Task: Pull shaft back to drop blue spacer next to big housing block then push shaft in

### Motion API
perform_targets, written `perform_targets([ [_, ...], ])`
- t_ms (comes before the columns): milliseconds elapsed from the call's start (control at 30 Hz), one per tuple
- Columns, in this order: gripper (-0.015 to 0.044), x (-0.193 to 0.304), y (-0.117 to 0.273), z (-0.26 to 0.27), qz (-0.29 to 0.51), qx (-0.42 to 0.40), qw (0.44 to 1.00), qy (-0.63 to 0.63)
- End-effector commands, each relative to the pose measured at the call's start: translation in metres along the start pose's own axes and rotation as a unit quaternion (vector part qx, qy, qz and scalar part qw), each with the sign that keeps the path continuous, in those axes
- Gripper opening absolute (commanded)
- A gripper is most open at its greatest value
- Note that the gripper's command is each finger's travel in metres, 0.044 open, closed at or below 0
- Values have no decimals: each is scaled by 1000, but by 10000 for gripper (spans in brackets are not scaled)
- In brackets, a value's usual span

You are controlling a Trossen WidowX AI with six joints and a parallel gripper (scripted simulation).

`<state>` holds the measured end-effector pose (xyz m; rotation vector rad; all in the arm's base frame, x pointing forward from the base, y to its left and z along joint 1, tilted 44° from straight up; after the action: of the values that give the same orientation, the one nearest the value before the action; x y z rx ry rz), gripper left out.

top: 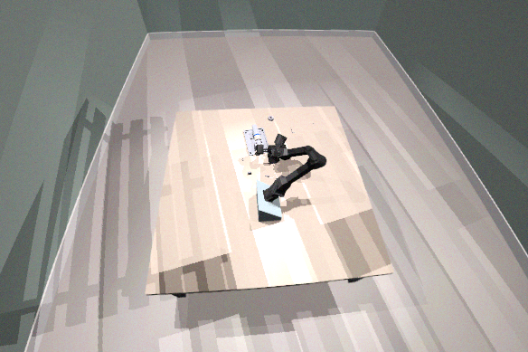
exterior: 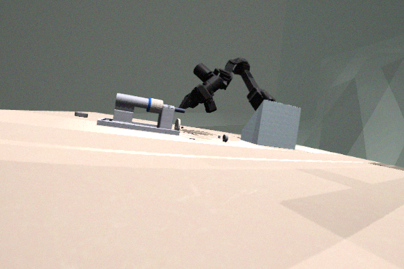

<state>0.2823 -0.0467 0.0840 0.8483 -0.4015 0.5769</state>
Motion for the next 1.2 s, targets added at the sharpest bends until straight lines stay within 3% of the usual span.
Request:
perform_targets([
  [0, 440, -6, 12, -50, 8, 0, 998, 65],
  [1167, 440, -9, 17, -56, 11, -1, 997, 77],
])
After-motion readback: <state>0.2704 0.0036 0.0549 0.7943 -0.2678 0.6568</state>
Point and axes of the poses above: the point midway between the two fingers, 35 mm back from their tips, its own y axis back along the fingers, its own z axis across the jaws, x = y × z, the point moved 9 cm from there along y, back along the fingers
